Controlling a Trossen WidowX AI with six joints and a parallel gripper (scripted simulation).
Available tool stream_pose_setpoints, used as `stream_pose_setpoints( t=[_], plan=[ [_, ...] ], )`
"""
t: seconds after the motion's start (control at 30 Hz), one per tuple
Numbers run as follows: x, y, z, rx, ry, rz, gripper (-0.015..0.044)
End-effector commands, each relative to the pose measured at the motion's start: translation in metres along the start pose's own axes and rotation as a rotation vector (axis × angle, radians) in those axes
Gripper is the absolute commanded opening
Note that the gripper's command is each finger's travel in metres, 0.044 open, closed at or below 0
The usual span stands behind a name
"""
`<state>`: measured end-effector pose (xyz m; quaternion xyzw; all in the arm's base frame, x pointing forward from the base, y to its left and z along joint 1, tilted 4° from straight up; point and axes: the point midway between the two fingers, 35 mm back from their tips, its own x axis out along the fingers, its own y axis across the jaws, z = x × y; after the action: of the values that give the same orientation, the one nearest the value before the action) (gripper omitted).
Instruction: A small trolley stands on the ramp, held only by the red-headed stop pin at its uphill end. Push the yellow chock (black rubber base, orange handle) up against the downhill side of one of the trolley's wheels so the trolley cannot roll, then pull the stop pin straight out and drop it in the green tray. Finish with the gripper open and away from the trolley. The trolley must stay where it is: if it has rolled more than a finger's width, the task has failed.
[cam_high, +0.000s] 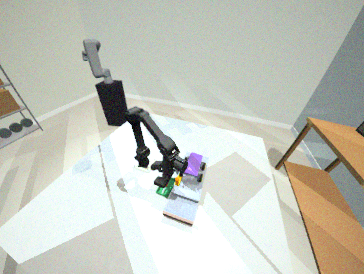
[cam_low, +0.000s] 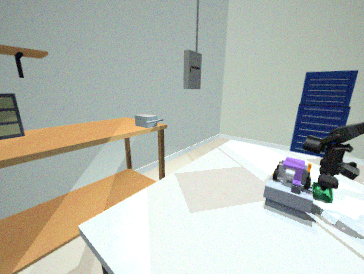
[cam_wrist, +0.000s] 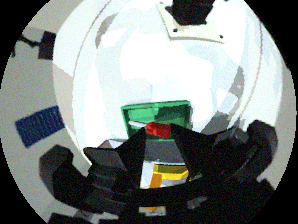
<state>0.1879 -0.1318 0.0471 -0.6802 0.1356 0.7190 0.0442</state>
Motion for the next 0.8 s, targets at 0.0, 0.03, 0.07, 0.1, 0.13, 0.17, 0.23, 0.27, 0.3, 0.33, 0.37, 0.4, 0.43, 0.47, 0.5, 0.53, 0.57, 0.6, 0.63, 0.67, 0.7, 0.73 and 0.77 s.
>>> stream_pose_setpoints(
  t=[0.0, 0.03, 0.07, 0.1, 0.13, 0.17, 0.23, 0.27, 0.3, 0.33, 0.37, 0.4, 0.43, 0.47, 0.5, 0.53, 0.57, 0.6, 0.63, 0.67, 0.7, 0.73, 0.77],
  plan=[
    [0.0018, -0.0022, -0.0002, 0.003, 0.000, 0.002, 0.0190],
    [0.0022, -0.0028, -0.0002, 0.003, 0.000, 0.002, 0.0190],
    [0.0026, -0.0034, -0.0002, 0.003, 0.000, 0.002, 0.0190],
    [0.0030, -0.0039, -0.0002, 0.003, 0.000, 0.002, 0.0190],
    [0.0034, -0.0045, -0.0003, 0.003, 0.000, 0.002, 0.0190],
    [0.0038, -0.0050, -0.0003, 0.003, 0.000, 0.002, 0.0190],
    [0.0047, -0.0062, -0.0004, 0.003, 0.000, 0.002, 0.0190],
    [0.0052, -0.0067, -0.0004, 0.003, 0.000, 0.001, 0.0190],
    [0.0053, -0.0069, -0.0004, 0.003, 0.000, 0.001, 0.0190],
    [0.0053, -0.0069, -0.0004, 0.003, 0.000, 0.001, 0.0190],
    [0.0053, -0.0069, -0.0004, 0.003, 0.000, 0.001, 0.0190],
    [0.0044, -0.0063, -0.0002, 0.000, 0.000, 0.000, 0.0216],
    [0.0044, -0.0063, -0.0002, 0.000, 0.000, 0.000, 0.0242],
    [0.0044, -0.0063, -0.0002, 0.000, 0.000, 0.000, 0.0269],
    [0.0044, -0.0063, -0.0002, 0.000, 0.000, 0.000, 0.0295],
    [0.0044, -0.0063, -0.0002, 0.000, 0.000, 0.000, 0.0321],
    [0.0044, -0.0063, -0.0002, 0.000, 0.000, 0.000, 0.0340],
    [0.0044, -0.0063, -0.0002, 0.000, 0.000, 0.000, 0.0340],
    [0.0044, -0.0063, -0.0002, 0.000, 0.000, 0.000, 0.0340],
    [0.0044, -0.0063, -0.0002, 0.000, 0.000, 0.000, 0.0340],
    [0.0044, -0.0063, -0.0002, 0.000, 0.000, 0.000, 0.0340],
    [0.0044, -0.0063, -0.0002, 0.000, 0.000, 0.000, 0.0340],
    [0.0036, -0.0062, -0.0002, 0.000, 0.000, 0.000, 0.0340]
  ],
)
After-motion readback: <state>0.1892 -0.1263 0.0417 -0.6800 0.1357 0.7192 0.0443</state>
